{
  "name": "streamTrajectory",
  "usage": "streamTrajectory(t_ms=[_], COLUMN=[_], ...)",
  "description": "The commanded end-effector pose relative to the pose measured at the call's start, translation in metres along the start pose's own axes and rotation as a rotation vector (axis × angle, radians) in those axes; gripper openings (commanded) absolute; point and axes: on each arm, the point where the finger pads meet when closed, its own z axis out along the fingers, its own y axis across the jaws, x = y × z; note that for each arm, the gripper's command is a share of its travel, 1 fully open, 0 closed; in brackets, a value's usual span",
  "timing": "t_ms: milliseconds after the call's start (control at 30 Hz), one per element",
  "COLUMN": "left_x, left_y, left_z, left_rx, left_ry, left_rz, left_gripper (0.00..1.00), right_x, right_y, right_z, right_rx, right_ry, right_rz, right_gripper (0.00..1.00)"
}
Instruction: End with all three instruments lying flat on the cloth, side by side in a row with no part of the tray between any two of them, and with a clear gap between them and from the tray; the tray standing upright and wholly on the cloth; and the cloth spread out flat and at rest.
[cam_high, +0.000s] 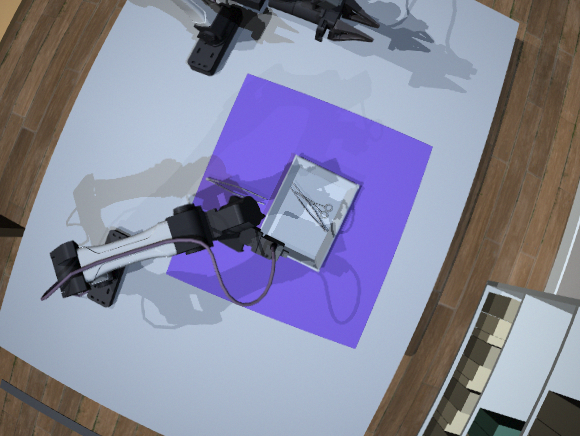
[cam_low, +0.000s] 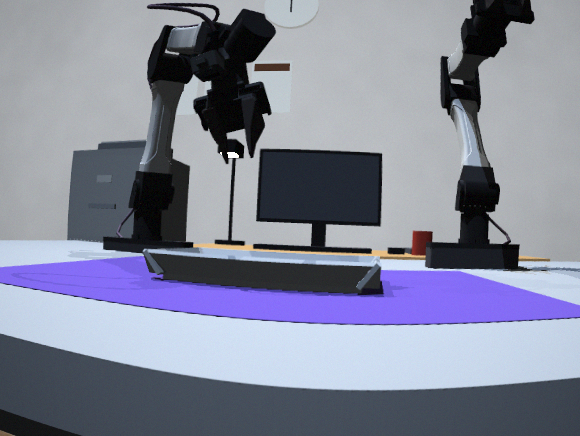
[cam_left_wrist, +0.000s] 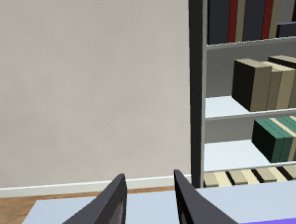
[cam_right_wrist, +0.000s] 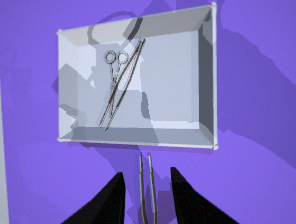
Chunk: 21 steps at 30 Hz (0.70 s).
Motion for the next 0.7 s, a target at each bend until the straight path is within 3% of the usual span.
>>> streamTrajectory(t_ms=[0, 100, 567, 667], left_x=[-0.008, -0.008, -0.008, -0.008], left_y=[0.0, 0.0, 0.0, 0.0], left_z=[-0.002, -0.002, -0.002, -0.002], left_rx=[0.001, 0.001, 0.001, 0.001], left_ry=[-0.022, -0.022, -0.022, -0.022], left_rz=[-0.001, -0.001, -0.001, -0.001], left_gripper=[0.33, 0.33, 0.33, 0.33], right_x=[-0.031, -0.033, -0.112, -0.113], right_y=[0.009, 0.007, -0.041, -0.044], right_z=[-0.015, -0.011, -0.079, -0.074], right_rx=[-0.115, -0.113, -0.159, -0.153], right_ry=[-0.123, -0.124, -0.447, -0.445], right_rz=[-0.042, -0.043, -0.07, -0.071], right_gripper=[0.33, 0.33, 0.33, 0.33])
